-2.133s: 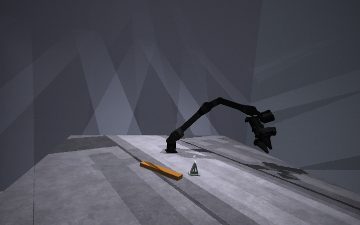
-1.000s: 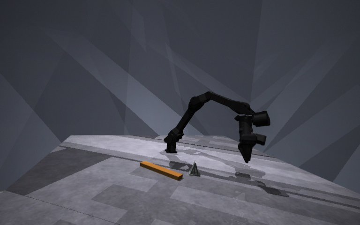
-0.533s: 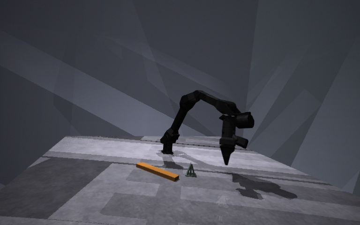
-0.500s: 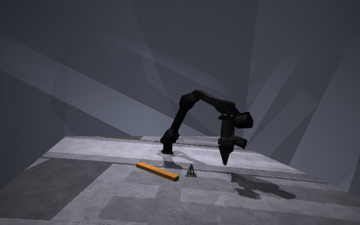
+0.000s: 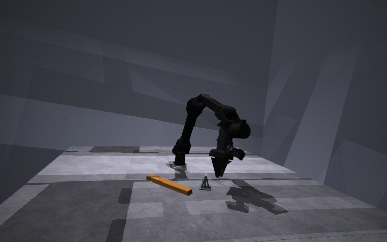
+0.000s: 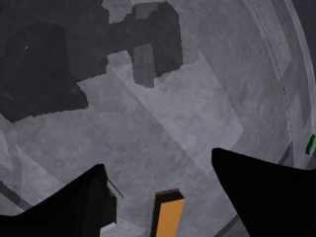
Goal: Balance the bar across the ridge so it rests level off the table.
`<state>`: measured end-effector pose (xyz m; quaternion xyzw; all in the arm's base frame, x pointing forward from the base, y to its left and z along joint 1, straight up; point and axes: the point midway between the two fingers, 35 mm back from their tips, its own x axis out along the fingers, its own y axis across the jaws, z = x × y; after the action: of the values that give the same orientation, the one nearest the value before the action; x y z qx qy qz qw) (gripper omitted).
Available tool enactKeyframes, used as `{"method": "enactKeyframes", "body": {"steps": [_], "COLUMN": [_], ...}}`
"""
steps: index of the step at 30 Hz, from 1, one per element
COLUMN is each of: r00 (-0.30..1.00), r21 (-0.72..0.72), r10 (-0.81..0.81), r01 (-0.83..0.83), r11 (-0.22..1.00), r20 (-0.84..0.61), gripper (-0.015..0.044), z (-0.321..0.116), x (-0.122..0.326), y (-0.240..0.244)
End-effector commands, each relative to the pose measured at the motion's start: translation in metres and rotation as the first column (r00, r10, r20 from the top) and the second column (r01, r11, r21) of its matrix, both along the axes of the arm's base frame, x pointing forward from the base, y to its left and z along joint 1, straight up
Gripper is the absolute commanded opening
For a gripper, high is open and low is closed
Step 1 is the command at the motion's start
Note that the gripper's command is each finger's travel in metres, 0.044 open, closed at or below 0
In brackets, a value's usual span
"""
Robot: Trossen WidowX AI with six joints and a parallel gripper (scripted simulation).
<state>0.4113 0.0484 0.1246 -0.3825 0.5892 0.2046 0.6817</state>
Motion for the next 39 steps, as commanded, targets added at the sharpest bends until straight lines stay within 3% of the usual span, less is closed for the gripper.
{"method": "enactKeyframes", "body": {"steps": [1, 26, 39], "r00": [1.000, 0.977, 0.966], "r21": [0.014, 0.125, 0.168], "r10": [-0.013, -0.140, -0.174], "r01": [0.014, 0.161, 0.207], "r11": [1.000, 0.979, 0.964], "r20": [-0.023, -0.162, -0.191], "gripper": [0.0315, 0.0315, 0.0315], "z": [0.001, -0.003, -0.016], "x": [-0.008, -0.073, -0.098], "y": [-0.018, -0.133, -0.159]}}
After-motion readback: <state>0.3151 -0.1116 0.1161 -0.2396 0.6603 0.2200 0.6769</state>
